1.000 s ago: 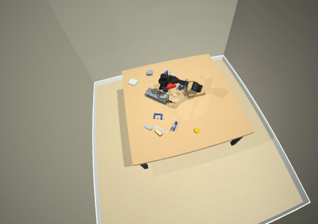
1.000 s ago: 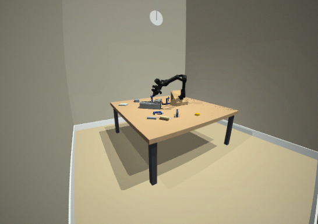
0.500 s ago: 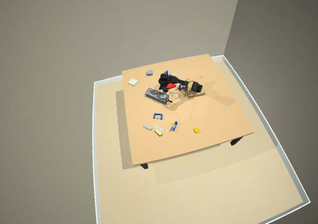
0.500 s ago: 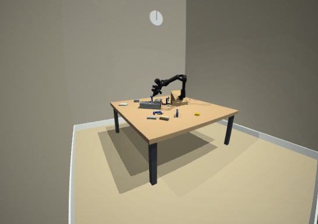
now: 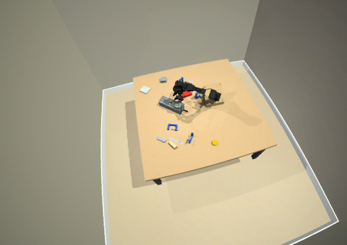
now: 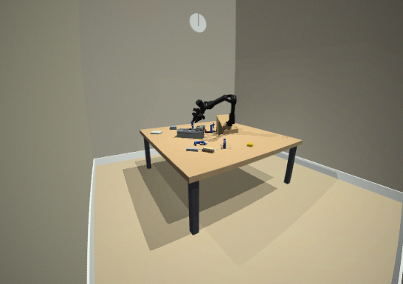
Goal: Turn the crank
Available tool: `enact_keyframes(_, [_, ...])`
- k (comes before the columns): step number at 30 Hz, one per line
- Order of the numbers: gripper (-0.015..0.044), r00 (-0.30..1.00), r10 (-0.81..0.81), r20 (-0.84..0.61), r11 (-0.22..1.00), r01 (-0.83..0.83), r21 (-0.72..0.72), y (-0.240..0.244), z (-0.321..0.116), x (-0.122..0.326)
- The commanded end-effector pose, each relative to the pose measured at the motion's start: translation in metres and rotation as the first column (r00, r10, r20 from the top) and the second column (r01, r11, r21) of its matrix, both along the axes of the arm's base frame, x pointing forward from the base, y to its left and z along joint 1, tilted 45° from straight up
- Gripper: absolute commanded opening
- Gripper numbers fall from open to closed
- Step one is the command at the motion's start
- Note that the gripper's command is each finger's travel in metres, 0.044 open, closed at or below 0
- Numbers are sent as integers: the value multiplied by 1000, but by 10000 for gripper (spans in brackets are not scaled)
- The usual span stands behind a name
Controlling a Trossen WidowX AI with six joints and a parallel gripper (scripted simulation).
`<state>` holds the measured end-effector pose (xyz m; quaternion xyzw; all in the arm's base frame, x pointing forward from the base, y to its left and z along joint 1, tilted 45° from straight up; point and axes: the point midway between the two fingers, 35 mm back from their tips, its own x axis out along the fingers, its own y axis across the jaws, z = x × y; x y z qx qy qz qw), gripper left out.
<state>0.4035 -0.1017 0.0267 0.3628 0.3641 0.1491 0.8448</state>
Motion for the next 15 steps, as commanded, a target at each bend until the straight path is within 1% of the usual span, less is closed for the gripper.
enact_keyframes(1, [341,1000,0,0,1000,0,-1,0,0,0])
enact_keyframes(5, [440,1000,0,0,1000,0,-1,0,0,0])
enact_keyframes(6, [440,1000,0,0,1000,0,-1,0,0,0])
enact_keyframes(15, [204,1000,0,0,1000,0,-1,0,0,0])
